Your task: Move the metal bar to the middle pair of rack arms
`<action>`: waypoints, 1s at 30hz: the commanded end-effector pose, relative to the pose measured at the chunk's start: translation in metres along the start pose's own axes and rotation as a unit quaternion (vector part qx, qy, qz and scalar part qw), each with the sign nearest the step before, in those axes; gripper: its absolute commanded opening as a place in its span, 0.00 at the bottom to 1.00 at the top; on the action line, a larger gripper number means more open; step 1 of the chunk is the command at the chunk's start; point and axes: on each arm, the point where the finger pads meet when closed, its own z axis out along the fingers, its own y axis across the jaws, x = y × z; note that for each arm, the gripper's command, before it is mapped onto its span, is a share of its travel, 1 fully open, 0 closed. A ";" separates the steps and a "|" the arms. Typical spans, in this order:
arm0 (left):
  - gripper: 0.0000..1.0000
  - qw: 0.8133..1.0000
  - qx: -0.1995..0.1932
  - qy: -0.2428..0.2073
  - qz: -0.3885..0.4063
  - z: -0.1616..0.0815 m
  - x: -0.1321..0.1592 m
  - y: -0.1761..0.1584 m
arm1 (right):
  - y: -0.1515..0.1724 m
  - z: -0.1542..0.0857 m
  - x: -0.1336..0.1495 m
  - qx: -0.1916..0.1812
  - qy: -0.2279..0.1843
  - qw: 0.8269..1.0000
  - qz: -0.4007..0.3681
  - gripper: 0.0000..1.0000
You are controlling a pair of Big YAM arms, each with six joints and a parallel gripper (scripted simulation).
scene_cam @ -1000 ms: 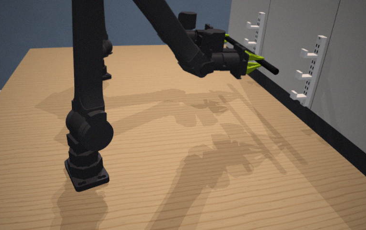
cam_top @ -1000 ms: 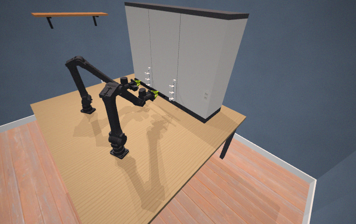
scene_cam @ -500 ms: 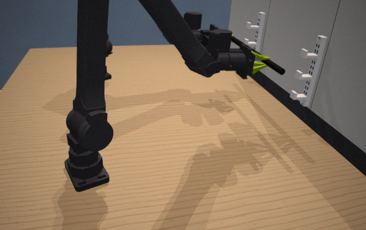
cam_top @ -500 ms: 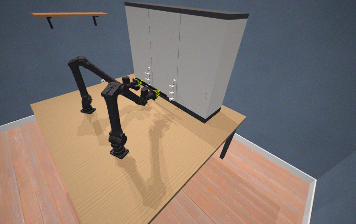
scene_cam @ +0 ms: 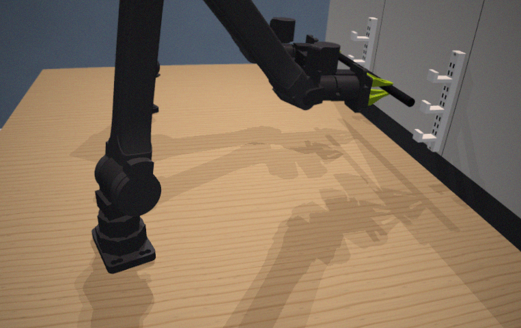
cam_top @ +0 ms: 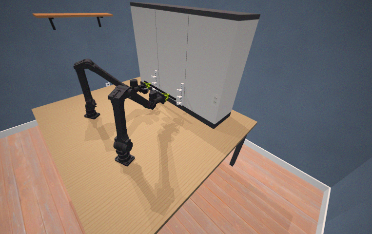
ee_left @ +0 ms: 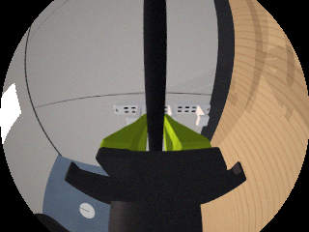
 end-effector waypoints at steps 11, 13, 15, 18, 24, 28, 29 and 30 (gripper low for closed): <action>0.00 1.000 -0.019 0.007 -0.003 0.036 0.003 0.023 | -0.038 0.038 0.000 0.033 0.005 0.999 0.015 0.00; 0.00 1.000 -0.019 0.007 -0.003 0.040 0.003 0.023 | -0.038 0.041 0.000 0.033 0.005 0.999 0.015 0.00; 0.00 1.000 -0.019 0.007 -0.003 0.040 0.003 0.023 | -0.038 0.041 0.000 0.033 0.005 0.999 0.015 0.00; 0.00 1.000 -0.019 0.007 -0.003 0.045 0.003 0.024 | -0.038 0.046 0.000 0.033 0.005 0.999 0.015 0.00; 0.00 1.000 -0.019 0.007 -0.003 0.055 0.004 0.024 | -0.039 0.056 0.000 0.033 0.005 0.999 0.015 0.00; 0.00 1.000 -0.019 0.007 -0.003 0.061 0.004 0.024 | -0.039 0.063 0.000 0.033 0.005 0.999 0.015 0.00; 0.00 1.000 -0.019 0.007 -0.003 0.063 0.004 0.024 | -0.039 0.064 0.000 0.033 0.005 0.999 0.015 0.00; 0.00 1.000 -0.019 0.007 -0.003 0.065 0.004 0.025 | -0.039 0.066 0.000 0.033 0.005 0.999 0.015 0.00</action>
